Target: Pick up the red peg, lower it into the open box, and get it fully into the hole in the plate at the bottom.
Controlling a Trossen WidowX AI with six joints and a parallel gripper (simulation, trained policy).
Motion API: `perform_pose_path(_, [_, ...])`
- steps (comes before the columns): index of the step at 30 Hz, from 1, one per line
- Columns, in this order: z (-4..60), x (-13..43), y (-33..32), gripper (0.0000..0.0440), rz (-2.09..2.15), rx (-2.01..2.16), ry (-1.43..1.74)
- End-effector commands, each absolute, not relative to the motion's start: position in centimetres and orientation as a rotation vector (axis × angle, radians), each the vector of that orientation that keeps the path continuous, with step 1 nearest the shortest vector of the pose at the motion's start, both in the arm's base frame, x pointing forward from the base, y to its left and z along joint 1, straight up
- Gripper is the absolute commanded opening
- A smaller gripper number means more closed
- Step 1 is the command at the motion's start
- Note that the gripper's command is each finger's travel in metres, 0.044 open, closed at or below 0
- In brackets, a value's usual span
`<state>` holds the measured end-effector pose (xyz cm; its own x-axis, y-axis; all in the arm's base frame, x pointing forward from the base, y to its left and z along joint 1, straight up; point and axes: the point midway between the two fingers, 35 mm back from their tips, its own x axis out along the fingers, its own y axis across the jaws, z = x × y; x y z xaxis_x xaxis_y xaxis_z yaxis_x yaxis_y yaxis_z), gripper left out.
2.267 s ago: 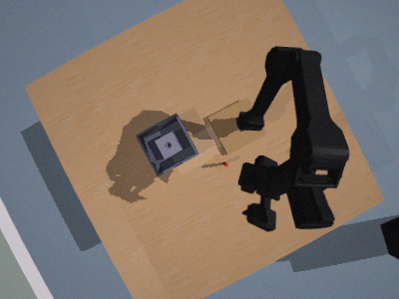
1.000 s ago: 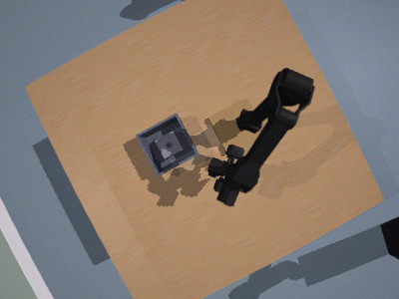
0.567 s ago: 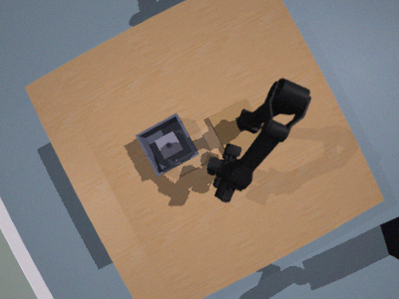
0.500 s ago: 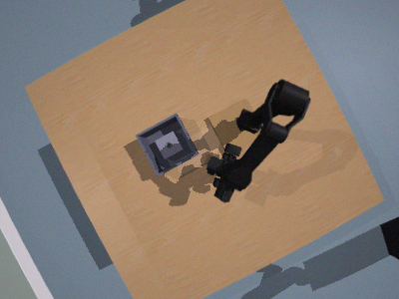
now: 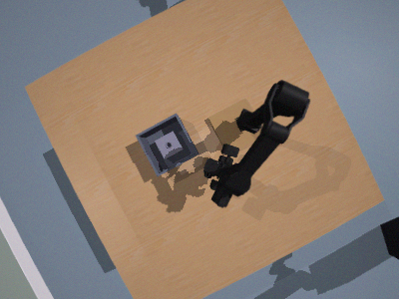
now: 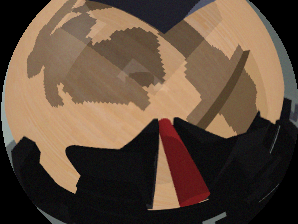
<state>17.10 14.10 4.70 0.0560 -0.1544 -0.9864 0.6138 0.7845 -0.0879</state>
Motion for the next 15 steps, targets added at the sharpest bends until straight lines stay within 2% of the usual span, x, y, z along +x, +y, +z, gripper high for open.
perform_pose_path(1, [7.0,18.1,14.0,0.0,-0.586,0.421,1.361])
perform_pose_path(15, [13.1,21.9,11.9,0.0001,-0.65,0.532,1.207])
